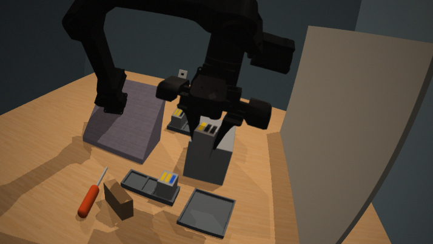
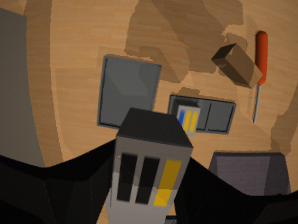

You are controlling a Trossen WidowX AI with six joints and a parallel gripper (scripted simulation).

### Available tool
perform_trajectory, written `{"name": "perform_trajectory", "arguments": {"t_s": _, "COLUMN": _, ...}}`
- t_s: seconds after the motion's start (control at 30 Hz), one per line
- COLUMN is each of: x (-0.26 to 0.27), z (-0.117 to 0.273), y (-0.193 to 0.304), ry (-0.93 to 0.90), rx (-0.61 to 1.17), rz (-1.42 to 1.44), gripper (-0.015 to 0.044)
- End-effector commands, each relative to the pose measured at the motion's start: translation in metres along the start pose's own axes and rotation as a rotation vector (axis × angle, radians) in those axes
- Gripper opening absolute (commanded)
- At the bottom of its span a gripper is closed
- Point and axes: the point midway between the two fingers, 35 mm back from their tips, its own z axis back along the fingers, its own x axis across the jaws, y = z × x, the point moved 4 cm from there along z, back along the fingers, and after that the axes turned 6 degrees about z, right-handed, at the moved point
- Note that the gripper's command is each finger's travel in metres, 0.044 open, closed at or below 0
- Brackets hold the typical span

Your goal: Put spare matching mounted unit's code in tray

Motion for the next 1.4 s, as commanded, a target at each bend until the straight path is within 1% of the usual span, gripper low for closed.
{"name": "perform_trajectory", "arguments": {"t_s": 0.0, "x": 0.023, "z": -0.005, "y": -0.002, "ry": 0.001, "rx": -0.006, "rz": 0.001, "gripper": 0.0}}
{"name": "perform_trajectory", "arguments": {"t_s": 0.17, "x": 0.039, "z": -0.01, "y": -0.004, "ry": 0.001, "rx": -0.008, "rz": -0.001, "gripper": 0.0}}
{"name": "perform_trajectory", "arguments": {"t_s": 1.37, "x": 0.044, "z": -0.037, "y": -0.002, "ry": 0.0, "rx": -0.003, "rz": -0.002, "gripper": 0.0}}
